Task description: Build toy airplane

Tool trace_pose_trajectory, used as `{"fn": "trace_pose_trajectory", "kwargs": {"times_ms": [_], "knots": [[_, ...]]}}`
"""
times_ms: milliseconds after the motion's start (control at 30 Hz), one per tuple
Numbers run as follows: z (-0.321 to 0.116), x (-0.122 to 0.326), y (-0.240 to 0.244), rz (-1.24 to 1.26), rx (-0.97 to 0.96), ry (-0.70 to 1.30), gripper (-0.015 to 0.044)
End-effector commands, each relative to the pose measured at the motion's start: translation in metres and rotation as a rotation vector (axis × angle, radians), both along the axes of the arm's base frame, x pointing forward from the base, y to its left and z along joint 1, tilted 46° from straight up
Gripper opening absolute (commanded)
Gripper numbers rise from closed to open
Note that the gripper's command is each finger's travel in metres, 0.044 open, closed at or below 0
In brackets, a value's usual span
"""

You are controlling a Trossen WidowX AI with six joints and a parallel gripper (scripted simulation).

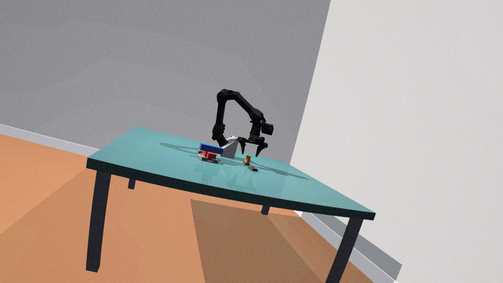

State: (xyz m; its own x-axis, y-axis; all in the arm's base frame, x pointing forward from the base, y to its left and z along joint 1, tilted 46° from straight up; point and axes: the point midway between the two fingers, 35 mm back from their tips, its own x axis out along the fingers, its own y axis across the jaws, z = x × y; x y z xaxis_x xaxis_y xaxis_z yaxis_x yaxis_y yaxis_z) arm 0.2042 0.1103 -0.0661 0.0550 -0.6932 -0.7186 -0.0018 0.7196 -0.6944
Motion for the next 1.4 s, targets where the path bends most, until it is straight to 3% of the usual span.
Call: {"fn": "trace_pose_trajectory", "kwargs": {"times_ms": [0,667,1133,1367], "knots": [[-0.006,-0.002,-0.009,0.0,-0.015,0.009,0.044],[-0.026,-0.001,-0.031,0.0,-0.017,0.008,0.044],[-0.026,-0.001,-0.031,0.0,-0.017,0.008,0.0072],[-0.026,-0.001,-0.031,0.0,-0.017,0.008,0.0026]]}}
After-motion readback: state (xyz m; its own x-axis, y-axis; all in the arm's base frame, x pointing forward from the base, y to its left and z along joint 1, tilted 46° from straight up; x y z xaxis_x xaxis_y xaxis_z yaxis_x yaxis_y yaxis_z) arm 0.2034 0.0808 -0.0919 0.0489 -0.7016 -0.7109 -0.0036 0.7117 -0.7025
